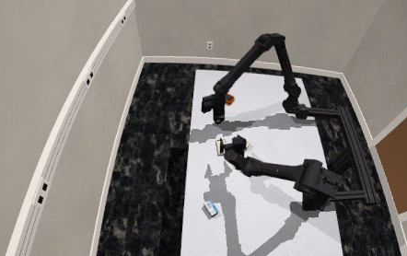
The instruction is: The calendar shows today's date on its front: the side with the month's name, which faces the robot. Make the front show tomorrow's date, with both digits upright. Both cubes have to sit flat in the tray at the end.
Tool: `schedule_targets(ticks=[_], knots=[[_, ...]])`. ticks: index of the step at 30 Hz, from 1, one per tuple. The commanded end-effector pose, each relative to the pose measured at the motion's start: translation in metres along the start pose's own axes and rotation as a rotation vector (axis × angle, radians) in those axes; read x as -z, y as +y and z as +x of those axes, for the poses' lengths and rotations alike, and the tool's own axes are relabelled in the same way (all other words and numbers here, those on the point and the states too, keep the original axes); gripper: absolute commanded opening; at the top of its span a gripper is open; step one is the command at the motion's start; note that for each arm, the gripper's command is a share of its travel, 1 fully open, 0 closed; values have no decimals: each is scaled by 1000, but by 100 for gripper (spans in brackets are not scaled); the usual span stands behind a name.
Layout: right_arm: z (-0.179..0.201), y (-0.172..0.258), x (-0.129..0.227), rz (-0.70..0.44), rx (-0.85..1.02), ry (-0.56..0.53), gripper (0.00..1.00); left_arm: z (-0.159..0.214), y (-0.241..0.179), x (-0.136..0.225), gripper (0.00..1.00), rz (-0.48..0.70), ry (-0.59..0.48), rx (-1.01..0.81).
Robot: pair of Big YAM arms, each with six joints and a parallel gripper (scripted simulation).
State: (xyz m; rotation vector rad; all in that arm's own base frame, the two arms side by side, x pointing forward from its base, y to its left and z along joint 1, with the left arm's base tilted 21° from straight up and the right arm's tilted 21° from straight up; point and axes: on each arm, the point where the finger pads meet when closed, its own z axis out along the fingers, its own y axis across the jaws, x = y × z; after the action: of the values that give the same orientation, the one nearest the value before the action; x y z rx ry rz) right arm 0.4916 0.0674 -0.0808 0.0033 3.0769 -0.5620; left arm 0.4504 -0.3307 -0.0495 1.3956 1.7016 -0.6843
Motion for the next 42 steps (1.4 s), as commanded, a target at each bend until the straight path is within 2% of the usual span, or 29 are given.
schedule_targets(ticks=[1,17,20,25,29,35,38,40,41,42], knots=[[-7,-6,-7,2,-34,1,40,-22,15,-15,100,8,-50,-57],[-17,-4,-4,-5,-53,-21,40,-18,13,-15,100,10,-43,-51],[0,-3,-19,3,-42,8,40,-18,13,-15,100,10,-43,-51],[6,-3,-33,5,-29,13,40,-18,13,-15,100,10,-43,-51],[-19,-3,-30,-4,-32,-23,40,-18,13,-15,100,10,-43,-51],[-18,2,-19,-7,-30,-33,40,-18,13,-15,100,10,-43,-51],[-7,-4,-47,1,-24,-2,40,-18,13,-15,100,10,-43,-51],[-8,4,-23,-4,-24,-19,63,-18,13,-15,100,10,-43,-51],[-13,6,-9,-9,-31,-33,70,-18,13,-15,100,10,-43,-51],[-16,8,3,-12,-33,-46,70,-18,13,-15,100,10,-43,-51]])
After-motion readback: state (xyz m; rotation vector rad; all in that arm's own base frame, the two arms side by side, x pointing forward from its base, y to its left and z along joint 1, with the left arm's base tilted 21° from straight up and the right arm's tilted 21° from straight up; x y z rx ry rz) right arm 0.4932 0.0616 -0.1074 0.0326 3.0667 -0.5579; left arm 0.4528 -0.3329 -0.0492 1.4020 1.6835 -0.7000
